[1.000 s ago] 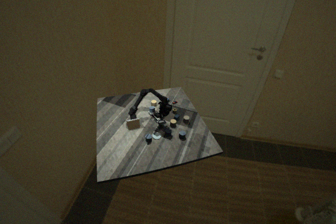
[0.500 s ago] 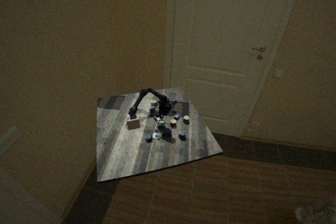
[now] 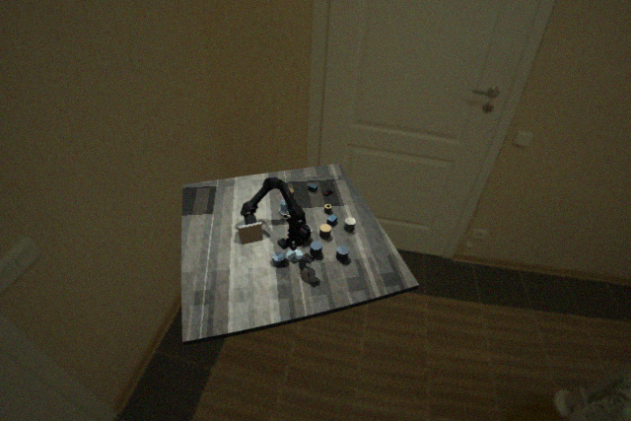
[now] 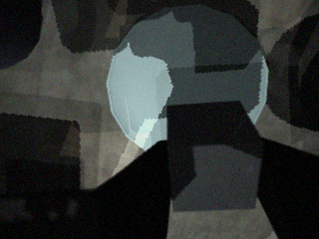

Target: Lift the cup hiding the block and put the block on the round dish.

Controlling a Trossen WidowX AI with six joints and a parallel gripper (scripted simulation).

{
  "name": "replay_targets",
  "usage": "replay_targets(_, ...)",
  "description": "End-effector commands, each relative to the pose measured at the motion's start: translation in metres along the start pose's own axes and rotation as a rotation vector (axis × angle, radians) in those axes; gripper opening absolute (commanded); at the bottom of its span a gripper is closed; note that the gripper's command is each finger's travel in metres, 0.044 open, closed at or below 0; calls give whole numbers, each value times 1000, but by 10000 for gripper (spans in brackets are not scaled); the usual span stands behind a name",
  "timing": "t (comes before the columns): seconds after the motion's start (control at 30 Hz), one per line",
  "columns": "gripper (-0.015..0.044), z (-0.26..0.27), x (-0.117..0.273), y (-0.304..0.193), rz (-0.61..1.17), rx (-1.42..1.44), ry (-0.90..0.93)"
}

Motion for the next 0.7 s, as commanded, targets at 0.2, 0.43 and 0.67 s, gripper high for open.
replay_targets(0.2,0,4,-13,3,-26,23,-1)
replay_targets(0.43,0,3,-39,3,-25,24,-1)
replay_targets(0.67,0,3,-44,3,-25,24,-1)
Point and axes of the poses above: the point midway between the two fingers, 35 mm back from their tips, its own x axis back along the fingers, its own z axis across the jaws, y = z × x, the point moved 8 cm from there along x, back along the fingers, and after that the axes turned 4 degrees about -x, right-handed, at the moved point
